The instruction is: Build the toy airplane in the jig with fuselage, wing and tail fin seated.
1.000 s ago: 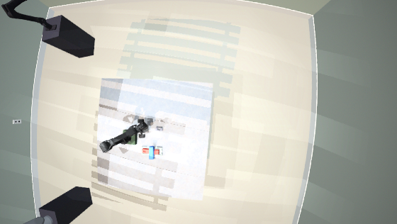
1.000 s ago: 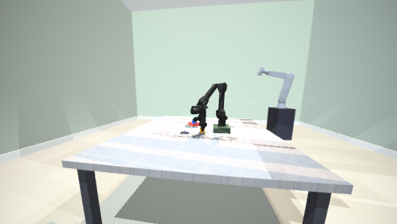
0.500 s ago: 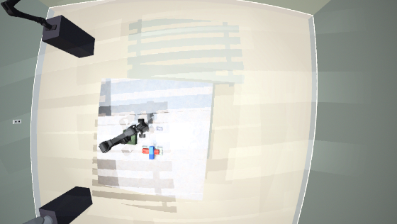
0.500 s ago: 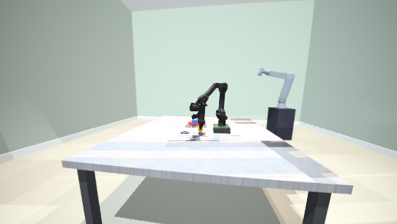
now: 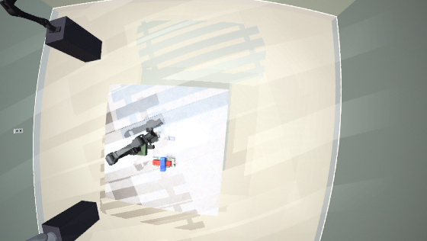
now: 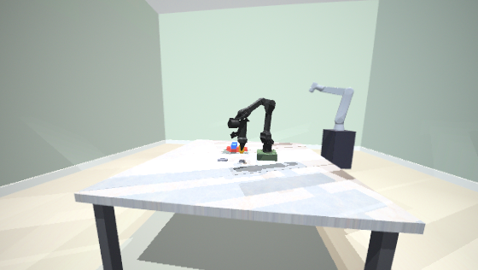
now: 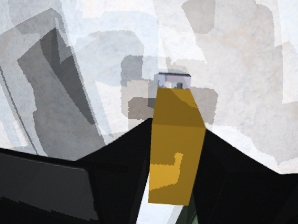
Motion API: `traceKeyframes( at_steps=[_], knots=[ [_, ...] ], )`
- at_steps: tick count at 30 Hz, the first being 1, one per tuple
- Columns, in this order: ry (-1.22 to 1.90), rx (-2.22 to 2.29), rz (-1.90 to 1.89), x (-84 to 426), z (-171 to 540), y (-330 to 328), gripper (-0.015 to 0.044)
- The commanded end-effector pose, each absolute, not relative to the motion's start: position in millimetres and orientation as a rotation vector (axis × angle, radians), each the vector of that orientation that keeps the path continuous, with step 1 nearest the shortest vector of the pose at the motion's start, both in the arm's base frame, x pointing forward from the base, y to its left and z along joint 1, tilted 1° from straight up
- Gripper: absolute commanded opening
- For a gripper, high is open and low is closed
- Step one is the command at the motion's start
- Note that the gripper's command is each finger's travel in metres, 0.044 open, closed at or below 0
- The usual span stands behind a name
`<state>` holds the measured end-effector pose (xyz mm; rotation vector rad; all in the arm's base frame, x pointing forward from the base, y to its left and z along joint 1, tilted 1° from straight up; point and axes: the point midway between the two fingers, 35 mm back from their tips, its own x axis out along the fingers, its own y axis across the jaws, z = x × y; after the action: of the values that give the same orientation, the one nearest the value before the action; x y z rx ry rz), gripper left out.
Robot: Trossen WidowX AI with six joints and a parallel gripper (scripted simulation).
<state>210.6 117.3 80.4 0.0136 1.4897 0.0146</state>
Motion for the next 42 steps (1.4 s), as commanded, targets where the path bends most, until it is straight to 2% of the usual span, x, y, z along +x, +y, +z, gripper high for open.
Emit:
traceKeyframes(
  at_steps=[1,19,42],
  knots=[
    [1.489,0.019,0.013,208.6,96.4,116.9,0.0000],
    [1.526,0.007,0.005,192.1,147.6,110.1,0.0000],
    [1.526,0.018,-0.015,216.5,136.6,55.5,0.0000]
  ],
)
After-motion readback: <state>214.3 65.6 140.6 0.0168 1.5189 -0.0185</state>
